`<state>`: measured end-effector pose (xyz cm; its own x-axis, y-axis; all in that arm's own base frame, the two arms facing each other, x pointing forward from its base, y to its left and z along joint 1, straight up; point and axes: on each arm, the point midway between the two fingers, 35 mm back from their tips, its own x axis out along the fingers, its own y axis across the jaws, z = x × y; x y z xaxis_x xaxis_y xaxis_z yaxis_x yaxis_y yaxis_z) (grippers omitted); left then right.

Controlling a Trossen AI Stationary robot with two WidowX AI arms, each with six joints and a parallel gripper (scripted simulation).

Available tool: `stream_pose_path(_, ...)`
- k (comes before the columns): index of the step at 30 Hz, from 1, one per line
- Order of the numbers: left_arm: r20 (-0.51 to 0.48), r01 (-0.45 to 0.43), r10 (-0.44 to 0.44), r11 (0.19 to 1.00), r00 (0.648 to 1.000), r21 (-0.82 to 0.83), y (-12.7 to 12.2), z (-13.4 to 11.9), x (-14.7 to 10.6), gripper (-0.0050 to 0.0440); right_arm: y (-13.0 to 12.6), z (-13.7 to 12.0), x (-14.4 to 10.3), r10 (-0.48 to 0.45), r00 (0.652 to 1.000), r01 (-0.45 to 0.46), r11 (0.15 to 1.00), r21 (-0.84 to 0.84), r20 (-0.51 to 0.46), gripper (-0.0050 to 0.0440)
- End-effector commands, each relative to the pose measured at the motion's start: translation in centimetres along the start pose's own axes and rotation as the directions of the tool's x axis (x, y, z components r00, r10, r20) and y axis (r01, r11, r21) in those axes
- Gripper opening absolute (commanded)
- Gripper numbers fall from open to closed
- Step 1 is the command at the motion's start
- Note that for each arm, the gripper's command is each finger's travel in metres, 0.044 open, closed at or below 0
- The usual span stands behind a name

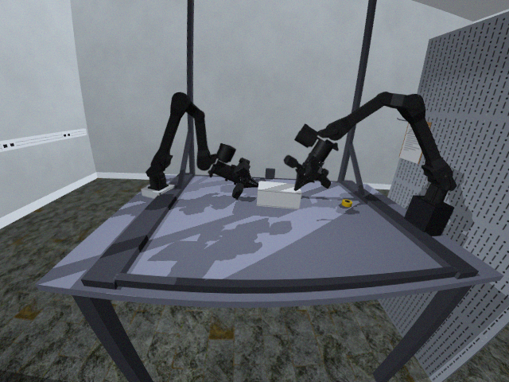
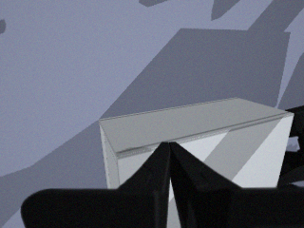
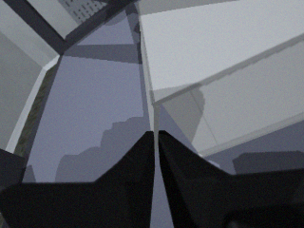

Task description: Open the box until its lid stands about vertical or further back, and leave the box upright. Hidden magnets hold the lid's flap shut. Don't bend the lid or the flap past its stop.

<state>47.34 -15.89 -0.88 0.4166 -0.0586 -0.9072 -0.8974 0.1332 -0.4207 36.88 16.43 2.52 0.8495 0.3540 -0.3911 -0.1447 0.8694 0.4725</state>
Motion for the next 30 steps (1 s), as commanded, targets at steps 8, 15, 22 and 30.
stream_pose_path(8,-0.004,0.011,-0.011,1.0,1.0,-0.003,-0.2,0.0,-0.1,-0.005,0.4,0.6,0.0,0.011,1.0,-0.011,1.0,0.001,0.016,0.001)
stream_pose_path(15,-0.004,0.012,-0.012,1.0,1.0,-0.003,0.1,-0.1,0.7,-0.005,0.4,0.6,0.0,0.011,1.0,-0.011,1.0,0.001,0.016,0.001)
stream_pose_path(22,-0.005,0.017,-0.017,1.0,1.0,-0.003,-0.1,-0.1,0.6,-0.005,0.4,0.6,0.0,0.011,1.0,-0.011,1.0,0.001,0.016,0.001)
stream_pose_path(30,-0.007,0.008,-0.008,1.0,1.0,-0.003,0.6,0.0,1.5,-0.005,0.4,0.6,0.0,0.011,1.0,-0.011,1.0,0.001,0.016,0.001)
